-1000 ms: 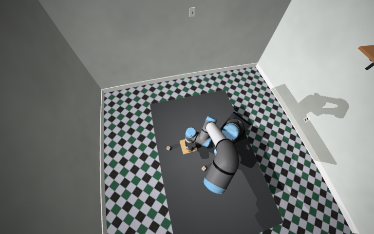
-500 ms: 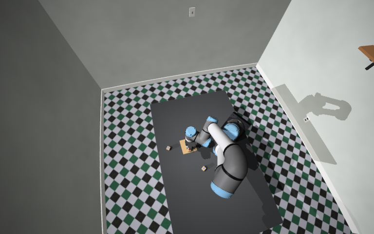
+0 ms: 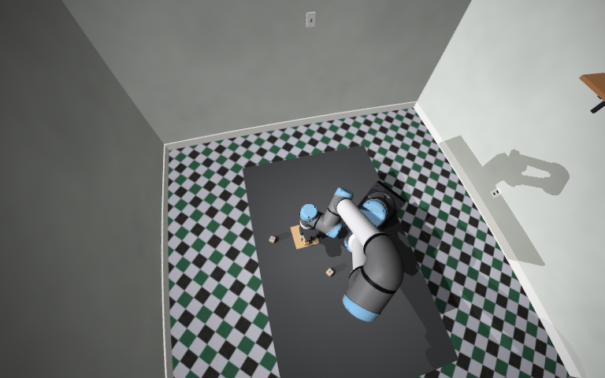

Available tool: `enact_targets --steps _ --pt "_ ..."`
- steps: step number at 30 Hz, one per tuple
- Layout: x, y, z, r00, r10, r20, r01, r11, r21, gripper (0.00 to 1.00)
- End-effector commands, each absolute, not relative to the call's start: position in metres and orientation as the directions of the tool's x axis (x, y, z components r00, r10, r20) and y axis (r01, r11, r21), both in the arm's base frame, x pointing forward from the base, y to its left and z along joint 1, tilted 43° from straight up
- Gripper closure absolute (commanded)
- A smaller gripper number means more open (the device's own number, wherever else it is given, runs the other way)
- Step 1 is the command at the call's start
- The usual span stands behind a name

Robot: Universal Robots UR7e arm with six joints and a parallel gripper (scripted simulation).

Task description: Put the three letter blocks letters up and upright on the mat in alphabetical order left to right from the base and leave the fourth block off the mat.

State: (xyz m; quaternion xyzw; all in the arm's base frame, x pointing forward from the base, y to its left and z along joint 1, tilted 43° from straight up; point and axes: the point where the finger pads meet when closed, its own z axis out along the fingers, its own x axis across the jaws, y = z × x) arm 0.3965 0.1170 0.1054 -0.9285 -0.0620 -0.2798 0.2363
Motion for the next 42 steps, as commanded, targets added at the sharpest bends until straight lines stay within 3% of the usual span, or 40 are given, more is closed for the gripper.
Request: enact_targets --steps 1,20,42 --pt "0.397 0.117 0.106 0.835 -0.017 0.549 0.248 -0.881 -0.404 0.00" --pt "0.397 0.115 0.105 0.842 -0.040 0.538 0.225 -0.880 -0.418 0.00" --pt "0.400 0.083 0.085 0.831 -0.509 0.225 -0.269 -0.720 -0.639 0.00"
